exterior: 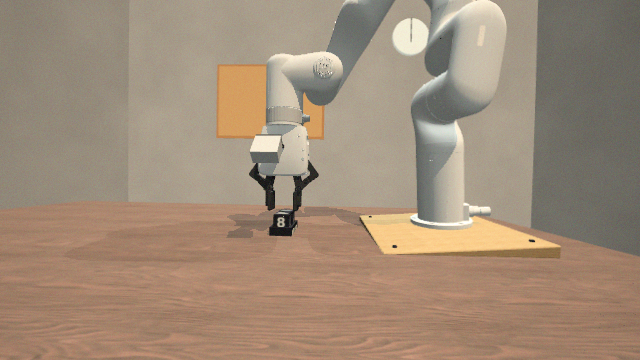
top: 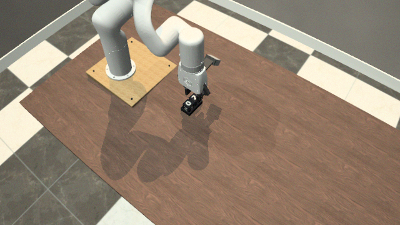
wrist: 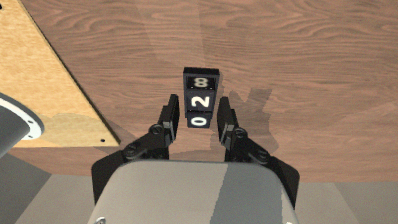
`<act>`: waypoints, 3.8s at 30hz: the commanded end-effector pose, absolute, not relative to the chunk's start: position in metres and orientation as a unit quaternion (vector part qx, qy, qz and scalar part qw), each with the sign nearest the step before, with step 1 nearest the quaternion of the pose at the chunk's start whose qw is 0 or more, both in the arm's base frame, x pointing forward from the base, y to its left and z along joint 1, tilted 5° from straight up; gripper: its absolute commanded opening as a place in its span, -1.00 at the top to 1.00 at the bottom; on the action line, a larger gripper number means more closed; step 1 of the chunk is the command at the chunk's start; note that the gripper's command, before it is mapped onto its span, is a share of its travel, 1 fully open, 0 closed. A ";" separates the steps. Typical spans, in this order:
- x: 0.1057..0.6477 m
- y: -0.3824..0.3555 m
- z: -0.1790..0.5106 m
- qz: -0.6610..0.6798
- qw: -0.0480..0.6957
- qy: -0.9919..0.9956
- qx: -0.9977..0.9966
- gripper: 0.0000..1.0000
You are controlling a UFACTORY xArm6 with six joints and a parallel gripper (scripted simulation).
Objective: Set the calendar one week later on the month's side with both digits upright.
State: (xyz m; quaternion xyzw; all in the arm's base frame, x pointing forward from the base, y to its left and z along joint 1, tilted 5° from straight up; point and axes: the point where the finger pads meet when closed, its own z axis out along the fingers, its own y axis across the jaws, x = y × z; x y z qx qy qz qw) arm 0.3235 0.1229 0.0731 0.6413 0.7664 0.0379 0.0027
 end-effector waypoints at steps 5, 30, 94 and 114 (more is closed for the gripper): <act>0.325 0.123 0.074 0.039 0.004 0.766 0.641 0.01; 0.326 0.124 0.074 0.039 0.004 0.766 0.641 0.01; 0.328 0.125 0.048 0.039 0.004 0.766 0.641 0.01; 0.328 0.125 0.046 0.039 0.004 0.766 0.641 0.01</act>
